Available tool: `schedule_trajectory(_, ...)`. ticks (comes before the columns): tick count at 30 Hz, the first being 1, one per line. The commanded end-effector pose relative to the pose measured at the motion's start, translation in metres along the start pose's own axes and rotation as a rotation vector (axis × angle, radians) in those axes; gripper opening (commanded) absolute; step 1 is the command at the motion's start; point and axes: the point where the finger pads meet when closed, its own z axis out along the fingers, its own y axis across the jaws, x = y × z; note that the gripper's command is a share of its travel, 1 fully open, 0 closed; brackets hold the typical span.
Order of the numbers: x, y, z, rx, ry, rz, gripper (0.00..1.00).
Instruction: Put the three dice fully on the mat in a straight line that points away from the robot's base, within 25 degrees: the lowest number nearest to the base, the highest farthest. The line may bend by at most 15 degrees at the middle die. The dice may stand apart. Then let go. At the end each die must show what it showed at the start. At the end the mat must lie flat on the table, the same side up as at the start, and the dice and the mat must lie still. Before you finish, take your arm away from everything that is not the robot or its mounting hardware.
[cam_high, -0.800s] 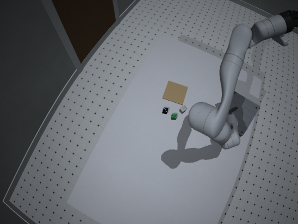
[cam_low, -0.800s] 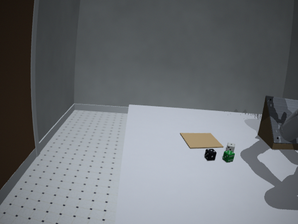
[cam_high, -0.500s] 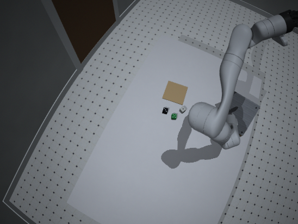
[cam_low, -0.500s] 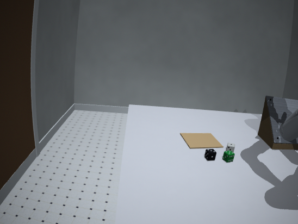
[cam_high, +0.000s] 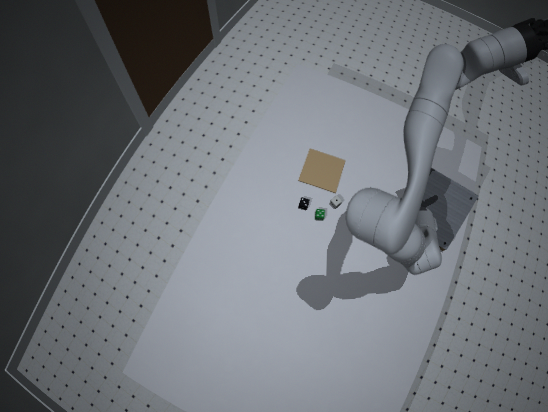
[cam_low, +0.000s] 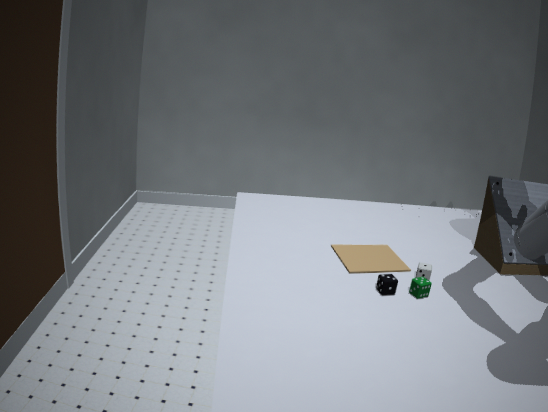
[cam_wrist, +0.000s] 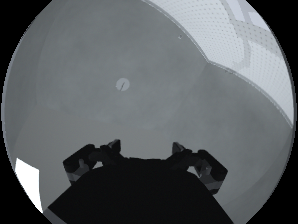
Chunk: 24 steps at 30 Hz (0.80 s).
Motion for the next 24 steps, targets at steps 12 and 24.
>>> schedule_trajectory(12, 0.016, 0.026, -0.006, -0.052, 0.044, -0.018, 1.00)
schedule_trajectory(24, 0.070, 0.110, -0.035, -0.225, 0.181, -0.092, 1.00)
